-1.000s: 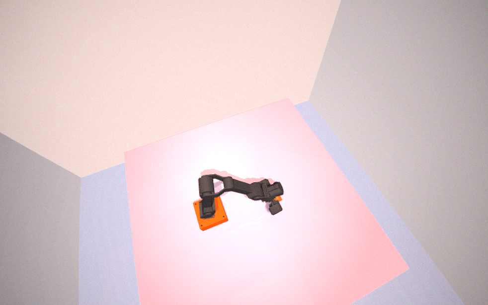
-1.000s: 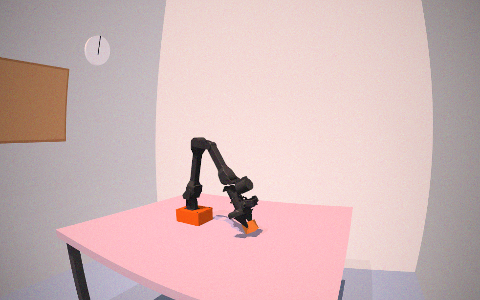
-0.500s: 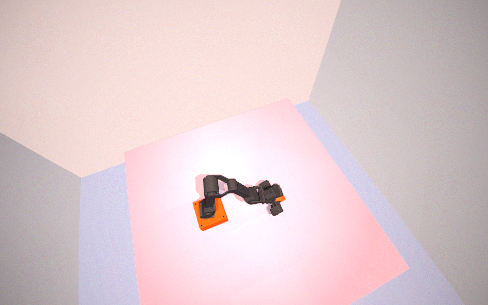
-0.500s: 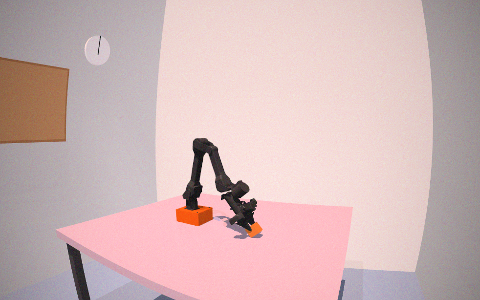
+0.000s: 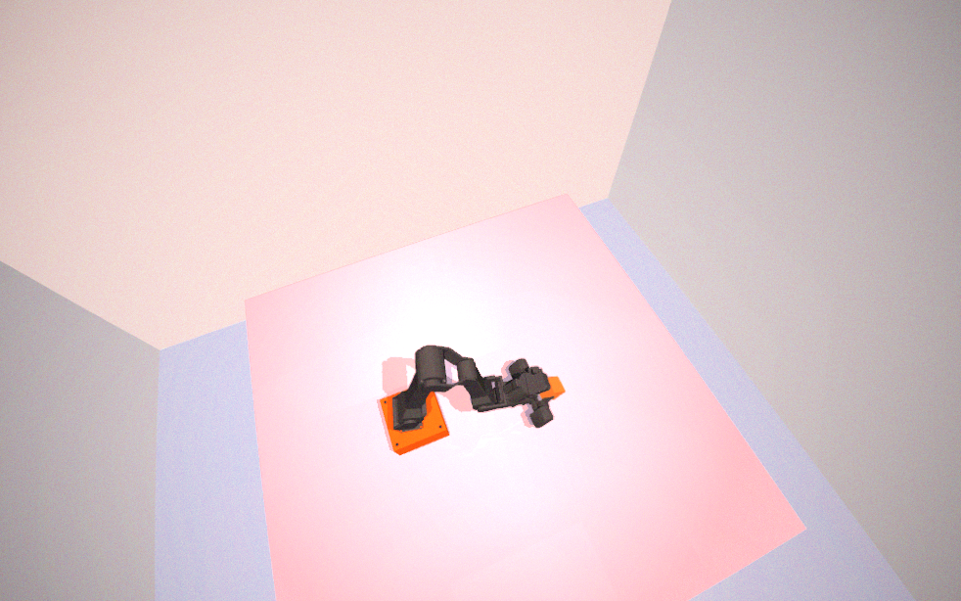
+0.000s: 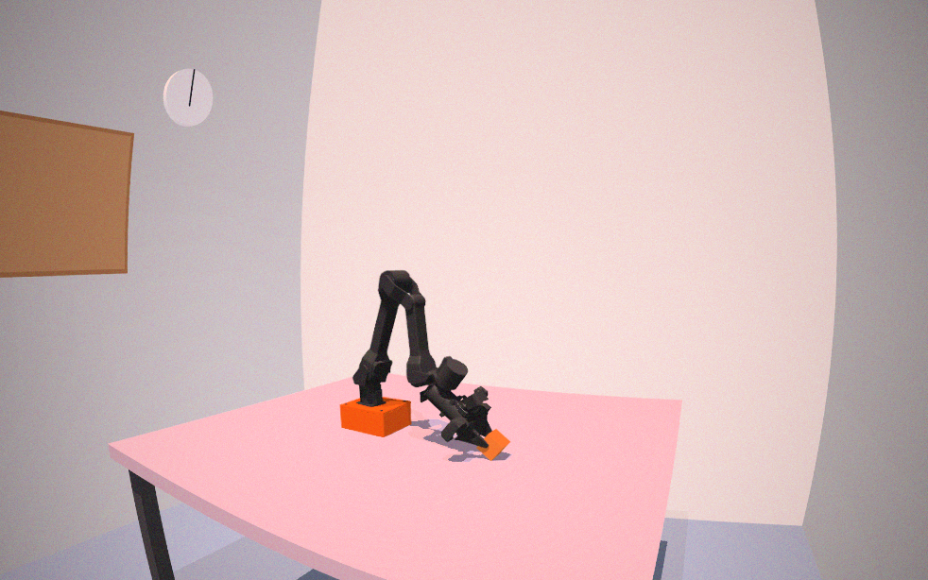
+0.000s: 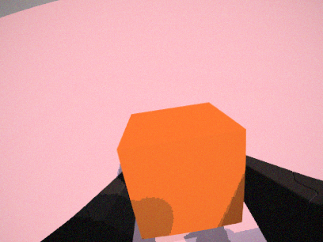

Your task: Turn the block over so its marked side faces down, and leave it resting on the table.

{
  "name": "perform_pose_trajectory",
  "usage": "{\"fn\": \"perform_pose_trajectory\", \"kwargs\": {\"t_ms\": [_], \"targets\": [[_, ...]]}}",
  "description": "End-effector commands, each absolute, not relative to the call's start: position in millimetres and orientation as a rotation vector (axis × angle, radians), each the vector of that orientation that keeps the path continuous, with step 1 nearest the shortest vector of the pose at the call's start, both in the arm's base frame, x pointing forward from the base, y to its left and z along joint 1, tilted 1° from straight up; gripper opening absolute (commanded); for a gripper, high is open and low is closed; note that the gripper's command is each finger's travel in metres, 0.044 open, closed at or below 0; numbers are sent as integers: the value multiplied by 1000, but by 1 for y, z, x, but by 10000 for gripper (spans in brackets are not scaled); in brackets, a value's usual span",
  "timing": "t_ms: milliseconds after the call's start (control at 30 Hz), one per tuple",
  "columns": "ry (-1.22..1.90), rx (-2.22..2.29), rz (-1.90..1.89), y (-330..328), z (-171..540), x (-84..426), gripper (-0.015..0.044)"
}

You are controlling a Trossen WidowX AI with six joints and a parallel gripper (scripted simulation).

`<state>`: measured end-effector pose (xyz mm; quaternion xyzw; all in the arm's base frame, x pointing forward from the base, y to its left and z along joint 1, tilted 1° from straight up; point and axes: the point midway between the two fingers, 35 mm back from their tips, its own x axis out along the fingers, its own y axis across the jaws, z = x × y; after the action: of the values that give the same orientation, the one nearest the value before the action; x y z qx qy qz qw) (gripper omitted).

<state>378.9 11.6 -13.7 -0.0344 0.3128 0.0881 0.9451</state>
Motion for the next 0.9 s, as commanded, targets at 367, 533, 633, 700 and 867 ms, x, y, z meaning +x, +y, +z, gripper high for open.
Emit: {"fn": "perform_pose_trajectory", "kwargs": {"t_ms": [367,533,633,700,867], "targets": [[508,-56,191,13,-13,365,0],[495,-54,191,13,-12,365,0],[495,-54,191,13,-12,365,0],[495,-54,191,13,-12,365,0],[495,-54,191,13,-12,365,0]]}}
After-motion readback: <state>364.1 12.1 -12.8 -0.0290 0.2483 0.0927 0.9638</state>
